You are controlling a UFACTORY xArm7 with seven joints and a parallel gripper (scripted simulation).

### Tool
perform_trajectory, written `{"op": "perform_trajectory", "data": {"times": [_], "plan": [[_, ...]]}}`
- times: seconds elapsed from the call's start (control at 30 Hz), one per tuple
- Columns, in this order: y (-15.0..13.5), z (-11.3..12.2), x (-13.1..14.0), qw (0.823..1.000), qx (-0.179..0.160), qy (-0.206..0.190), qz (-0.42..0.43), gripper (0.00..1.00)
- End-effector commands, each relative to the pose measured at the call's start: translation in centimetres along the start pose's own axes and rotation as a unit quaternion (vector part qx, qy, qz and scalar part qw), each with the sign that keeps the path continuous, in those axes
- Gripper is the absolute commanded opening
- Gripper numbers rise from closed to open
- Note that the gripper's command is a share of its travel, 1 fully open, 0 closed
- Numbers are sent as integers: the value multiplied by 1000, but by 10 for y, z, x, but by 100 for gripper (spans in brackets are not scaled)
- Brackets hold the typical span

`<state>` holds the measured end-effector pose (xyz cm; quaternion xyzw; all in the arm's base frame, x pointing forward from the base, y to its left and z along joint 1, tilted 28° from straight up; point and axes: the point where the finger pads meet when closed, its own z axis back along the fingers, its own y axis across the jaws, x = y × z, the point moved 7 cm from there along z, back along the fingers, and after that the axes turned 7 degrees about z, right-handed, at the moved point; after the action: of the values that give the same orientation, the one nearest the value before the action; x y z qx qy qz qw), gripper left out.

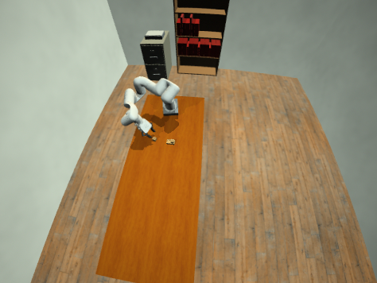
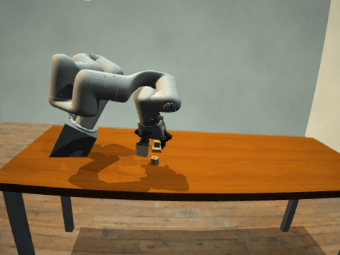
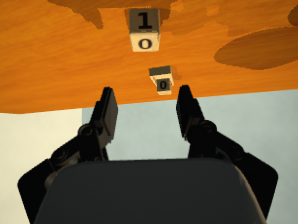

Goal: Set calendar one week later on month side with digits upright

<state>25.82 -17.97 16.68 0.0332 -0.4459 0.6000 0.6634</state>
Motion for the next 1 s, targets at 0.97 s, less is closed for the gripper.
{"op": "perform_trajectory", "data": {"times": [0.97], "plan": [[-6,-7,39,972,32,231,-4,69]]}}
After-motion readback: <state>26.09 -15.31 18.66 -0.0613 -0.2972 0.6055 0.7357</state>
